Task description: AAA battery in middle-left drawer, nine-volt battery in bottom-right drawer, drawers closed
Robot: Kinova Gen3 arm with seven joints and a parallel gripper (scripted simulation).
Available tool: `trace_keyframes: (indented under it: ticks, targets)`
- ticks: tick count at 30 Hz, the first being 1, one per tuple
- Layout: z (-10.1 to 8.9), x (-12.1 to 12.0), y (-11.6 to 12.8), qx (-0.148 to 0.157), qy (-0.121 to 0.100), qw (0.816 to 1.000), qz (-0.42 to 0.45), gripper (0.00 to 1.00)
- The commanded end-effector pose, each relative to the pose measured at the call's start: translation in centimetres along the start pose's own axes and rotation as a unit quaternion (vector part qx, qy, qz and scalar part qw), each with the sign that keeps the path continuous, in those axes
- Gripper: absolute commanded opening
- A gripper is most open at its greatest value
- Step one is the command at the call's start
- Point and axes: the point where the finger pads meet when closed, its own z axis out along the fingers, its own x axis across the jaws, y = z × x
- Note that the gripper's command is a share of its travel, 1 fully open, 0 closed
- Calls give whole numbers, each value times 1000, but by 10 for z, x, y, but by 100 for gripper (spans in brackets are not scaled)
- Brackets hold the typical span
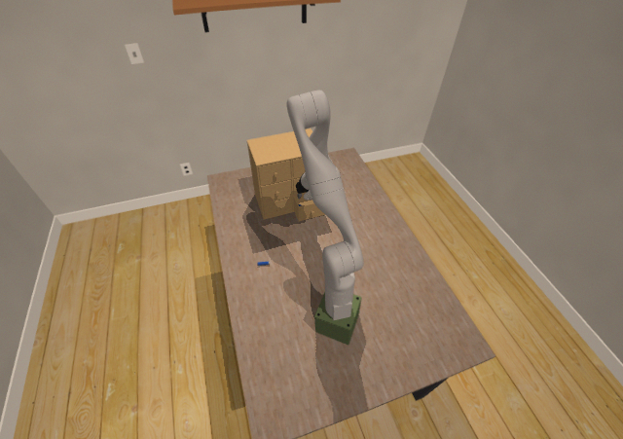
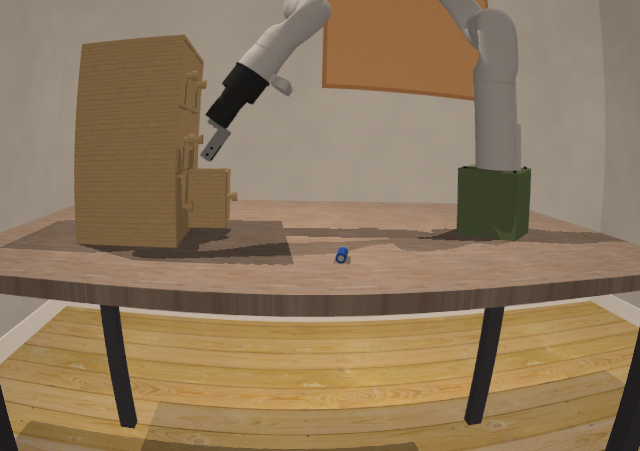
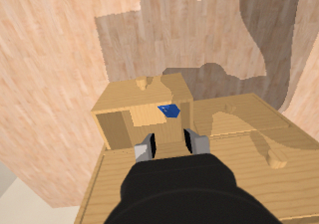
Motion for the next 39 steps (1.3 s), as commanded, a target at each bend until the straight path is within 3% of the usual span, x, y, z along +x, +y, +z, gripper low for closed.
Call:
trace_keyframes:
  ticks: [1, 25, 39]
  targets:
    - [0, 0, 1, -1, 0, 1000, 0, 100]
    - [-8, 0, -8, -1, 0, 1000, 0, 100]
    - [-55, 0, -66, -1, 0, 1000, 0, 100]
